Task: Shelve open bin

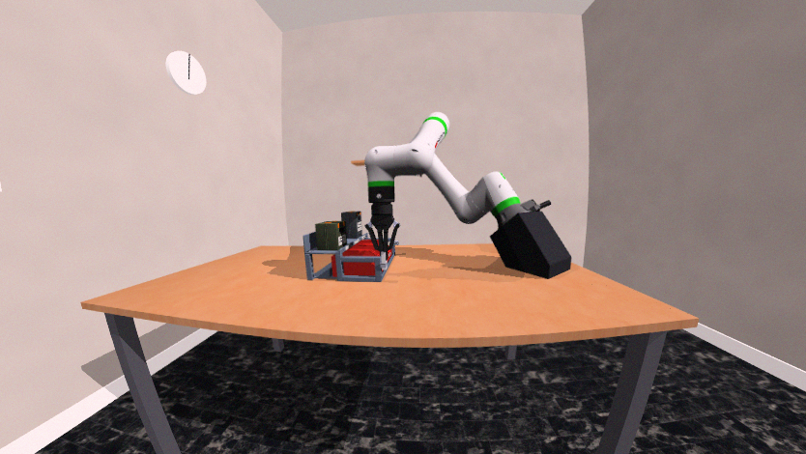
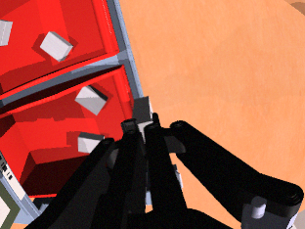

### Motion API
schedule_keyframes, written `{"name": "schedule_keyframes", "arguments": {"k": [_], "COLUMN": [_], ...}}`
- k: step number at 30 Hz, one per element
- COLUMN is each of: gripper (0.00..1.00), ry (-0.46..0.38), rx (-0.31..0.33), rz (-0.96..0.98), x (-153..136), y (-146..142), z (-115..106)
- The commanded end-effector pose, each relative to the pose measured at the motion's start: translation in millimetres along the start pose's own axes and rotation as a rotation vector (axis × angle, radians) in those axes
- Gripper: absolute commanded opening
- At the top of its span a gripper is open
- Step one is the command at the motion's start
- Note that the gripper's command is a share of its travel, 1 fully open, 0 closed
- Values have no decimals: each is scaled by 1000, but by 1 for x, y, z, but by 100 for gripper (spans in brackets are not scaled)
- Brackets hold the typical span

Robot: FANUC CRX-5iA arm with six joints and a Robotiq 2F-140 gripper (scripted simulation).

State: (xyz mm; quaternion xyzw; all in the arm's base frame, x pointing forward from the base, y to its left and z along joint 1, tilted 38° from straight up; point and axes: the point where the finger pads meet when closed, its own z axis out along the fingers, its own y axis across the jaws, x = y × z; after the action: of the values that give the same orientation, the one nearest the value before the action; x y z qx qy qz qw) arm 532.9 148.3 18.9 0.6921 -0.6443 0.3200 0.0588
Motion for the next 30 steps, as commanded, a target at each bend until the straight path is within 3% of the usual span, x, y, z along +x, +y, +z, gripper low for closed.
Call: {"name": "schedule_keyframes", "arguments": {"k": [1, 30], "gripper": [0, 0], "ry": [0, 0], "rx": [0, 0], "rz": [0, 0], "x": [0, 0], "y": [1, 17], "z": [-2, -21]}}
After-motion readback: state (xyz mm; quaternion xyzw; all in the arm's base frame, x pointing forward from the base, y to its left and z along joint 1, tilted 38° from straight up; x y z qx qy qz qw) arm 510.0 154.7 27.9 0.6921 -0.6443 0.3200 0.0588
